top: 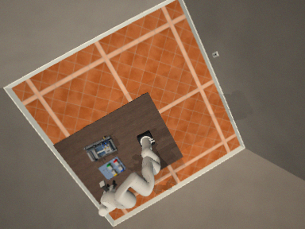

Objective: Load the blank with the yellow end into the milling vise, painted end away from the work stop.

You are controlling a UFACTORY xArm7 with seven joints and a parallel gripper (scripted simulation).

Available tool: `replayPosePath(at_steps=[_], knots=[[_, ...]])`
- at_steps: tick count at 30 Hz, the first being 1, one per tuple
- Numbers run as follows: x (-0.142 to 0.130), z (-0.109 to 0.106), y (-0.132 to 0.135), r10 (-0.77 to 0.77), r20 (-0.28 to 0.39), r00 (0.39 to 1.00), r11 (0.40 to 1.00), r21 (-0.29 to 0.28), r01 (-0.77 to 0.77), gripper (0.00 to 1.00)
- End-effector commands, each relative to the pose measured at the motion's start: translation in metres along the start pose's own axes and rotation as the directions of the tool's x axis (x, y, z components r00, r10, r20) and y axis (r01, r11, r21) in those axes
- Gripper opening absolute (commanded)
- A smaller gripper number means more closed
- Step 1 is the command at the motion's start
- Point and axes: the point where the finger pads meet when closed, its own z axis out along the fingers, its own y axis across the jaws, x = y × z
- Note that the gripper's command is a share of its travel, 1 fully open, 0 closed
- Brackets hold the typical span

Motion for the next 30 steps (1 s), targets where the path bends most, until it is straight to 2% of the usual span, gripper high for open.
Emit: replayPosePath(at_steps=[1,7,16,23,30], knots=[[-0.005,0.016,-0.007,0.000,0.001,1.000,1.000,0.007,0.000,0.69],[-0.005,0.019,-0.006,0.000,0.001,1.000,1.000,0.005,0.000,0.69],[-0.016,0.061,-0.017,0.000,0.001,1.000,1.000,0.007,0.000,0.69],[-0.016,0.061,-0.017,0.000,0.001,1.000,1.000,0.007,0.000,0.69],[-0.025,0.098,-0.026,0.000,0.001,1.000,1.000,0.006,0.000,0.69]])
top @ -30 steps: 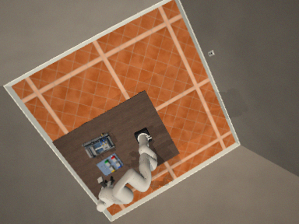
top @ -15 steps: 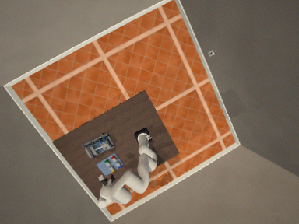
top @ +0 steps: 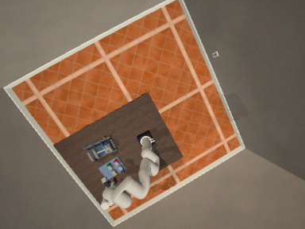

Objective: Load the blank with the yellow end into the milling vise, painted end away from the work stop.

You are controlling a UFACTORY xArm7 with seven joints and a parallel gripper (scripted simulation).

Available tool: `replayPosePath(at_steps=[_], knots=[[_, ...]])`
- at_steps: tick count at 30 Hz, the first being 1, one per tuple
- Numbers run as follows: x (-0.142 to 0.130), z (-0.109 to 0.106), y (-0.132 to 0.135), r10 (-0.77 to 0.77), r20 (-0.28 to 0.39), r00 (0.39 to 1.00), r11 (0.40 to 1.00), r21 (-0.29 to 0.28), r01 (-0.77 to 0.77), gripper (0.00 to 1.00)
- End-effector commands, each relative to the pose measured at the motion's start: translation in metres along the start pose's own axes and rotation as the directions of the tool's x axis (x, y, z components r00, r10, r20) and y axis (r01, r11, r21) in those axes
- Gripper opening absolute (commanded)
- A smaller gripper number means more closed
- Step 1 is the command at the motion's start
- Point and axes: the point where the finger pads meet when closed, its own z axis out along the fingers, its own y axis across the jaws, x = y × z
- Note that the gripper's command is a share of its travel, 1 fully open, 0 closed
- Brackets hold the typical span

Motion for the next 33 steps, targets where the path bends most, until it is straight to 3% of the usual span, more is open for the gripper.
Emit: replayPosePath(at_steps=[1,3,11,20,33], knots=[[-0.008,0.029,-0.009,0.000,0.001,1.000,1.000,0.003,0.000,0.69],[-0.011,0.040,-0.012,0.000,0.001,1.000,1.000,0.003,0.000,0.69],[-0.010,0.039,-0.010,-0.001,0.000,1.000,1.000,0.001,0.001,0.69],[-0.014,0.052,-0.017,0.000,0.001,1.000,1.000,0.003,0.000,0.69],[-0.013,0.047,-0.015,0.000,0.001,1.000,1.000,0.003,0.000,0.69]])
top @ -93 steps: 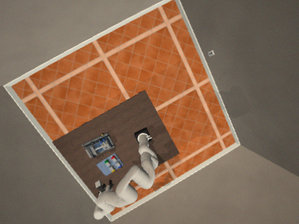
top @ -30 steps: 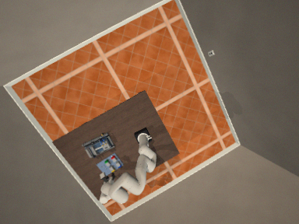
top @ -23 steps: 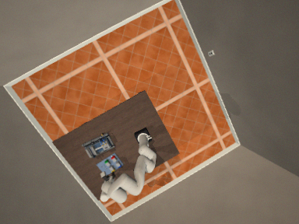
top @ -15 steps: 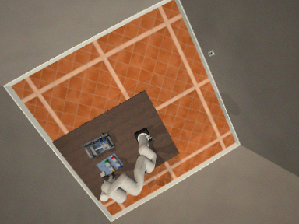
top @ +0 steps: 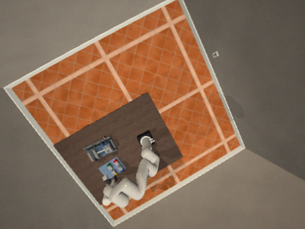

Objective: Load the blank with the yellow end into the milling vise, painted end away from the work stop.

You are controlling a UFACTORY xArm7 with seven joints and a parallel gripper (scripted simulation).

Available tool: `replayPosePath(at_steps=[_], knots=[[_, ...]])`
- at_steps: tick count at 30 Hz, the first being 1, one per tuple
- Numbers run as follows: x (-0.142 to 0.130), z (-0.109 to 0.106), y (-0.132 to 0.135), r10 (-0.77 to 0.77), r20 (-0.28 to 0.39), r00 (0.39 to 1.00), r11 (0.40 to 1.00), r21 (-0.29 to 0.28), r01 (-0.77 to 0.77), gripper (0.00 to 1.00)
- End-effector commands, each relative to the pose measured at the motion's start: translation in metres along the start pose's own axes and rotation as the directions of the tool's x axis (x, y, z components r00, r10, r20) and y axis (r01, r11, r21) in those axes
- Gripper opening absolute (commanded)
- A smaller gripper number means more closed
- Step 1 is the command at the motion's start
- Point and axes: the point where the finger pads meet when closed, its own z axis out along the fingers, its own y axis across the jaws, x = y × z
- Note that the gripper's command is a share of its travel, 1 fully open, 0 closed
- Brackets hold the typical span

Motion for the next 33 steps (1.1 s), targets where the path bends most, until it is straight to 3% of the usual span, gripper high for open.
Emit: replayPosePath(at_steps=[1,33], knots=[[0.0006,-0.0059,-0.0004,0.000,0.001,1.000,1.000,0.005,0.000,0.69],[0.0027,-0.0138,0.0022,0.000,0.001,1.000,1.000,0.005,0.000,0.69]])
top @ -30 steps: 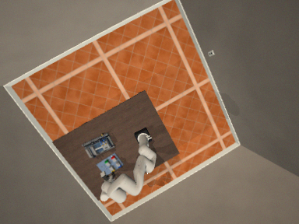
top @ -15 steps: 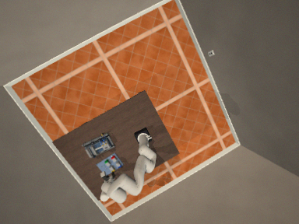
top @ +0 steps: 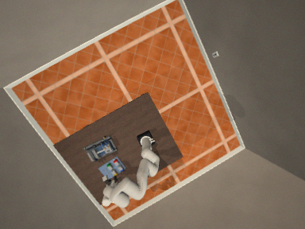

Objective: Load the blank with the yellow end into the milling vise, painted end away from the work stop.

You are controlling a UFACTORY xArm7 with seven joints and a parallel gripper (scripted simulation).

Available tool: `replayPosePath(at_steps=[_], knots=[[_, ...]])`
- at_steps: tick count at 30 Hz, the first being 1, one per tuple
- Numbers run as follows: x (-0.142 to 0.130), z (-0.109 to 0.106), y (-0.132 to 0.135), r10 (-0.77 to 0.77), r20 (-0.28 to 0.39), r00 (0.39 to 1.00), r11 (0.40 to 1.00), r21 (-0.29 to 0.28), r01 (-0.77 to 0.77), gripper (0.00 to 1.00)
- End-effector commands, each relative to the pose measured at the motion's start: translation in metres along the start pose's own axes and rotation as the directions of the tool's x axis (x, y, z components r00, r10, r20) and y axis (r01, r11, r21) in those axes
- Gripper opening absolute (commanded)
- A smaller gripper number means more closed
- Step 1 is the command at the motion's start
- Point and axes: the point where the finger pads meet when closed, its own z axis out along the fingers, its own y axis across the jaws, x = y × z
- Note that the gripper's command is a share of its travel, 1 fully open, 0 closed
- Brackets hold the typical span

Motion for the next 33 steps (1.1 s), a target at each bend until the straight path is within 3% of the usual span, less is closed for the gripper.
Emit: replayPosePath(at_steps=[1,29,33], knots=[[0.000,-0.003,-0.001,0.000,0.001,1.000,1.000,0.005,0.000,0.69],[0.000,-0.005,-0.001,0.000,0.001,1.000,1.000,0.005,0.000,0.69],[0.000,0.007,-0.001,0.000,0.001,1.000,1.000,0.005,0.000,0.69]])
